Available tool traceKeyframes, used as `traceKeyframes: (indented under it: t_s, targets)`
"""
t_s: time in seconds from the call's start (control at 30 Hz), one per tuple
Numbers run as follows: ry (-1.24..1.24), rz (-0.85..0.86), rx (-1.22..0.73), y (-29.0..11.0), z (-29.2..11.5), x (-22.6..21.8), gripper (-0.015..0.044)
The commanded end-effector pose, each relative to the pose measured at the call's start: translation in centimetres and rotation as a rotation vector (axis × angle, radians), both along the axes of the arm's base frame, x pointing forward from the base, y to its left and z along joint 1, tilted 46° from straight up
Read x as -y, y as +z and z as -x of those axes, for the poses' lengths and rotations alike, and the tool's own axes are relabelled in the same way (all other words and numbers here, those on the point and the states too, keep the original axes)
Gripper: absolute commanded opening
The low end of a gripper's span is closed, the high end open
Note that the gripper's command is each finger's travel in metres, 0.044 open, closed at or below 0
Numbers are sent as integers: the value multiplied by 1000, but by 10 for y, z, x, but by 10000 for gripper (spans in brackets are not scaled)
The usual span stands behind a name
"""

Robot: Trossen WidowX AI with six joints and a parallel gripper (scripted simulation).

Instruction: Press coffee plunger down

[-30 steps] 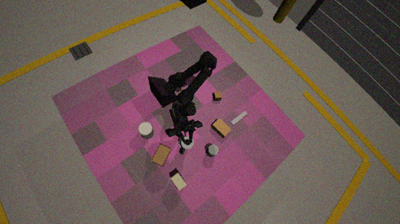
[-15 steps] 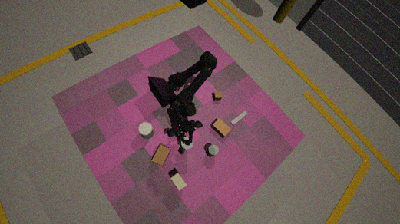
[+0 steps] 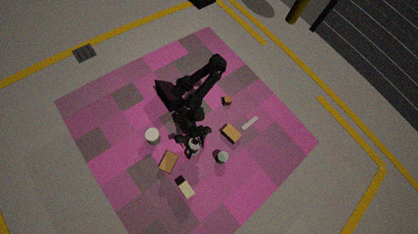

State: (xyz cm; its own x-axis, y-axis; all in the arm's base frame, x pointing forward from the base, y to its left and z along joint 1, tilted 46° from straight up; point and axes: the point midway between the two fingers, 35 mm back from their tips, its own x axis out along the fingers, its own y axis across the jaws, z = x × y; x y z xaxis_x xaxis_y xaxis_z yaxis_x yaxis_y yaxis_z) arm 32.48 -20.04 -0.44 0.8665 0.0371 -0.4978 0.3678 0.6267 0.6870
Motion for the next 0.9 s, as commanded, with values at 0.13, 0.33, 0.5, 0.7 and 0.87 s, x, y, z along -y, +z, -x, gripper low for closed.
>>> traceKeyframes:
  t_s: [0.13,0.33,0.5,0.7,0.87]
  targets:
    - [-2,2,-2,0,0,0,440]
    - [8,-2,-13,31,18,22,440]
    - [13,-10,-10,65,42,36,440]
    - [13,-10,-10,64,42,35,440]
    - [13,-10,-10,64,42,35,440]
